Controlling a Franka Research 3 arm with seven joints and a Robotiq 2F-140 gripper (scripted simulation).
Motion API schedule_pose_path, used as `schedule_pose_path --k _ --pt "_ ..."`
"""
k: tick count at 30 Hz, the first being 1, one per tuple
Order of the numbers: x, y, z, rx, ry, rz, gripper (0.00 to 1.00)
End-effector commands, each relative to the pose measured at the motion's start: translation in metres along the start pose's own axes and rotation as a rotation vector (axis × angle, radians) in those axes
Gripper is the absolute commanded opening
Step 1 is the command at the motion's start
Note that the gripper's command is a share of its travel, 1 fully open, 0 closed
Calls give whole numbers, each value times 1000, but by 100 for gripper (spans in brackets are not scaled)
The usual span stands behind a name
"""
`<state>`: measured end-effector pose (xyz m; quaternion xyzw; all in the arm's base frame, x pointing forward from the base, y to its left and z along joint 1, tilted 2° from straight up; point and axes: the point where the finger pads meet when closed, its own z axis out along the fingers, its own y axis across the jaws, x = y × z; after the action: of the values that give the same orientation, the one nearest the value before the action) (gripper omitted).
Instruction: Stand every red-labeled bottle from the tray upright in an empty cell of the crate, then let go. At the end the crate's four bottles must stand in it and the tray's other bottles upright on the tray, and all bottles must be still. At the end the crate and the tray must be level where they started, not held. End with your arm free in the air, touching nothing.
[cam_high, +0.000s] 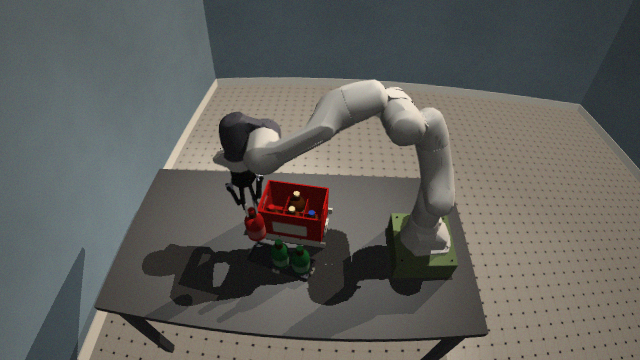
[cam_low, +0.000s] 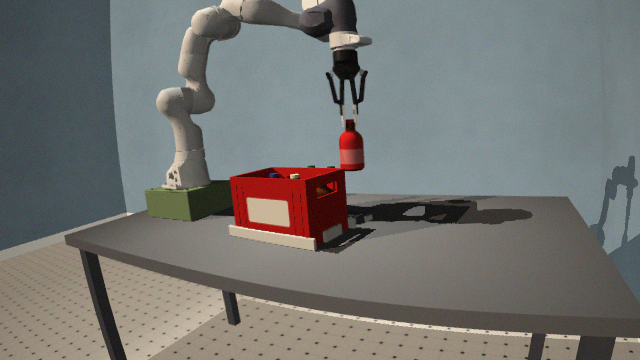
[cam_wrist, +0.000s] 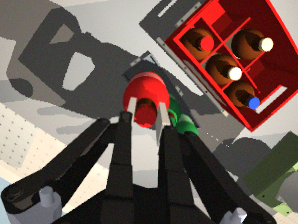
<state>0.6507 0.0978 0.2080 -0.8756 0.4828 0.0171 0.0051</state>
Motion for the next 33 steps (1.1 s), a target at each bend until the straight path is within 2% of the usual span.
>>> schedule_pose_path --k 1,33 --pt "-2 -3 -11 9 2 -7 0" --pt "-2 -3 -20 9 2 -7 0"
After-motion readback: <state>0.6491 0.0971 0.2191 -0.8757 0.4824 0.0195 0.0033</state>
